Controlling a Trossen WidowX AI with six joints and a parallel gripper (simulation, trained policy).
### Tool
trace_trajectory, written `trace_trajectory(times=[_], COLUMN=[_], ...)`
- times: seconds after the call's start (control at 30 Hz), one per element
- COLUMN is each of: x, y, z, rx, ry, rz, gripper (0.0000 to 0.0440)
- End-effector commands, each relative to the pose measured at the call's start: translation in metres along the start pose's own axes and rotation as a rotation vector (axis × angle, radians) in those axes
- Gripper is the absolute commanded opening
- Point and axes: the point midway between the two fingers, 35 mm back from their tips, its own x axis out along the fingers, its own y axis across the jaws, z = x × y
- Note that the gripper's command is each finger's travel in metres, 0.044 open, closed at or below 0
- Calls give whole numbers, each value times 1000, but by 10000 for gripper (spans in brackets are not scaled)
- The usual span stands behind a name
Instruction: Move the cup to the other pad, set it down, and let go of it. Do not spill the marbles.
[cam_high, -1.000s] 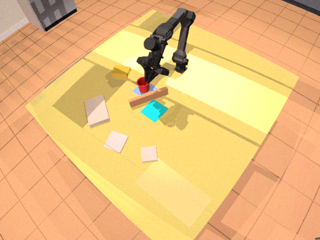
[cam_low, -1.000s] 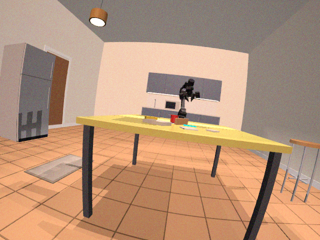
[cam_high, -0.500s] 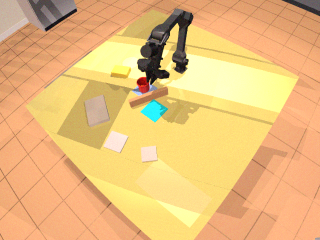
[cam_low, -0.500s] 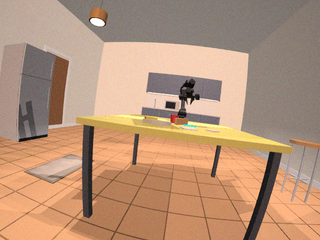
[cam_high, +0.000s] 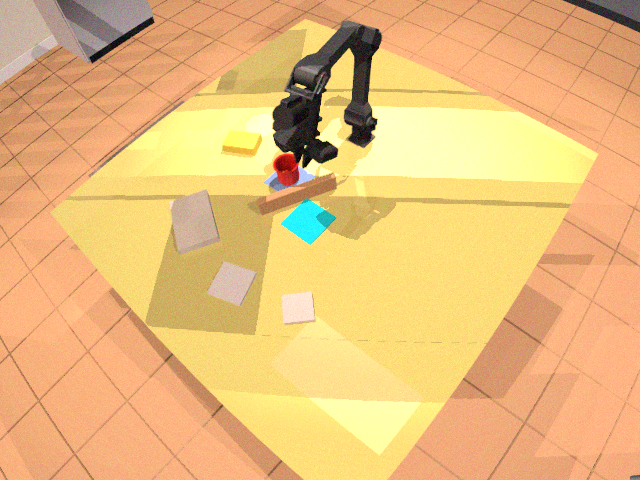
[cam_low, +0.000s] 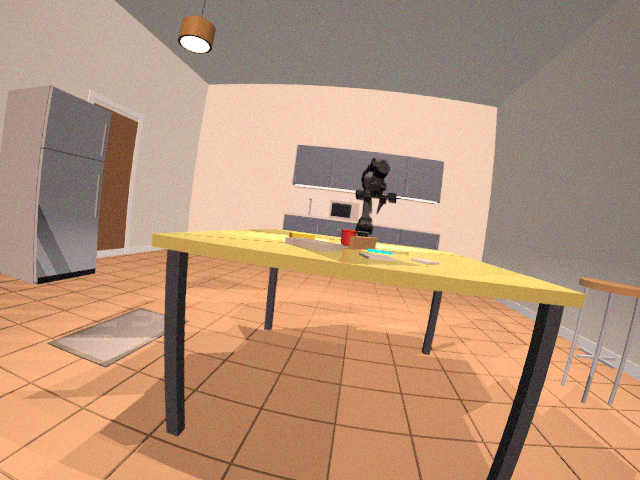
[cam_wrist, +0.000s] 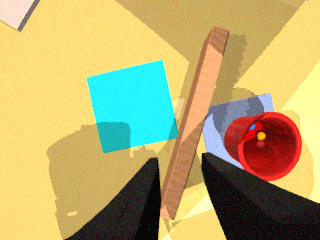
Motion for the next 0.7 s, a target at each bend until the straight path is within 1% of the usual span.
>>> trace_trajectory(times=[0.0, 0.33, 0.67], x=[3, 16, 33], y=[-5, -21, -38], z=[-3, -13, -22], rx=[-17, -62, -93], ry=[48, 176, 270], rz=[-22, -69, -100], gripper=[104, 93, 110])
